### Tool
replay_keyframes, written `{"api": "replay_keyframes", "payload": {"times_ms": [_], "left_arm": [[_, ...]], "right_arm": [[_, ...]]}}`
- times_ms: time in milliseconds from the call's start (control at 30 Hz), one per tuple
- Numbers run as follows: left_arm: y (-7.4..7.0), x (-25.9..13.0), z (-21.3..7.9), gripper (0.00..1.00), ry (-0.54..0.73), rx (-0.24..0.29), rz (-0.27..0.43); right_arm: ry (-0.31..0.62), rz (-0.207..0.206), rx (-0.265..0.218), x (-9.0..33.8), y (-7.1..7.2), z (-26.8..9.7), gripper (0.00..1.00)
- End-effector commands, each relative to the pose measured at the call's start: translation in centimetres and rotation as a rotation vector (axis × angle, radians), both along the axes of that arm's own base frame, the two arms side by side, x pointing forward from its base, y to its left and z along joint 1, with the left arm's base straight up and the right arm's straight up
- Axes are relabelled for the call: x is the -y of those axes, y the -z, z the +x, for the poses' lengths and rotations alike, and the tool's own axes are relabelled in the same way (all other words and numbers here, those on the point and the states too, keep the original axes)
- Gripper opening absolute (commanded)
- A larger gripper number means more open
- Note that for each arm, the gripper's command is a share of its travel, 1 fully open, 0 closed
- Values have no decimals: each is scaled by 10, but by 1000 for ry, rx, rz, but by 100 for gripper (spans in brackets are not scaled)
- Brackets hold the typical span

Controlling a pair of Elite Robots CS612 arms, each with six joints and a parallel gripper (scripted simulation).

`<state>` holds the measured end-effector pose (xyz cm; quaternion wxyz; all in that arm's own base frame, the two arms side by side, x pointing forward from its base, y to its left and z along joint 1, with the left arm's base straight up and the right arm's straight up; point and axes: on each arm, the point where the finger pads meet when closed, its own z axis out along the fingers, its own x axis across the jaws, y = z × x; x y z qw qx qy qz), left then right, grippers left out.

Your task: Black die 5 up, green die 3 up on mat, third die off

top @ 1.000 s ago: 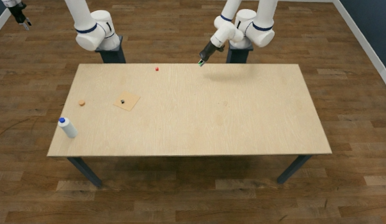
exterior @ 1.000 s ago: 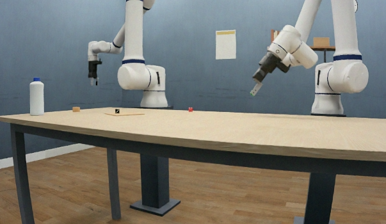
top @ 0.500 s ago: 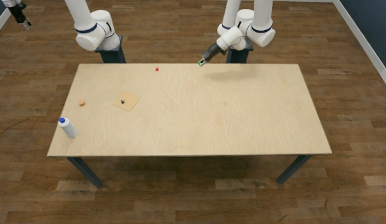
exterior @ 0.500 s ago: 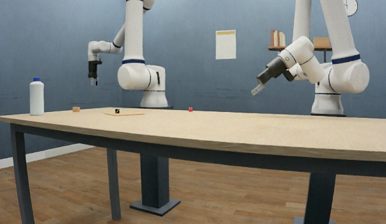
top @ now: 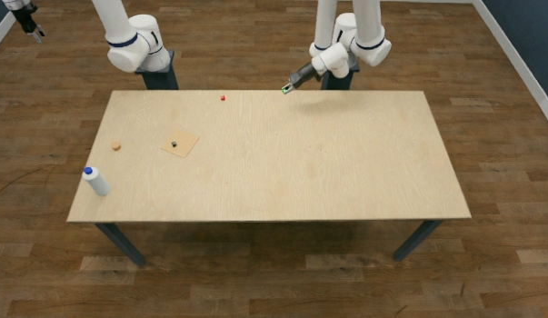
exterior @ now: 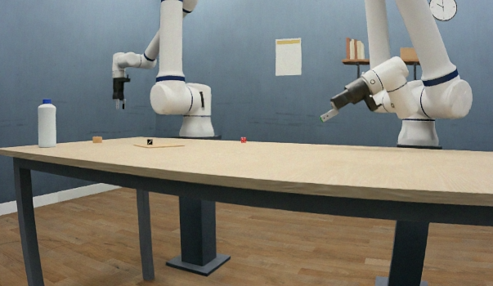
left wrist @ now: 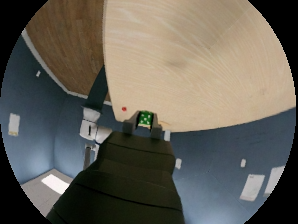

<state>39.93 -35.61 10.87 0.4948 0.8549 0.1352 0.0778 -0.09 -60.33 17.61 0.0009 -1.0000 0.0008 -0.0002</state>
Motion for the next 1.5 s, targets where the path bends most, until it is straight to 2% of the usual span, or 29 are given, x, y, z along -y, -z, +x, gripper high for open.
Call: {"api": "replay_keyframes", "payload": {"times_ms": [0, 433, 633, 900, 967, 1267, 1467], "left_arm": [[0, 0, 0, 40, -1, 9, -23], [0, -1, 0, 40, -1, 11, -30], [6, -1, 0, 40, -1, 11, -31], [28, 0, 0, 40, -1, 11, -31], [28, 0, 0, 40, -1, 11, -31], [59, 0, 0, 40, -1, 11, -31], [73, 0, 0, 40, -1, 11, -31]], "right_arm": [[0, -2, 0, 1, -1, 0, 100], [0, -2, 0, 1, -1, 0, 100], [0, -2, 0, 1, -1, 0, 100], [0, -2, 0, 1, -1, 0, 100], [0, -2, 0, 1, -1, 0, 100], [0, -2, 0, 1, -1, 0, 100], [0, -2, 0, 1, -1, 0, 100]]}}
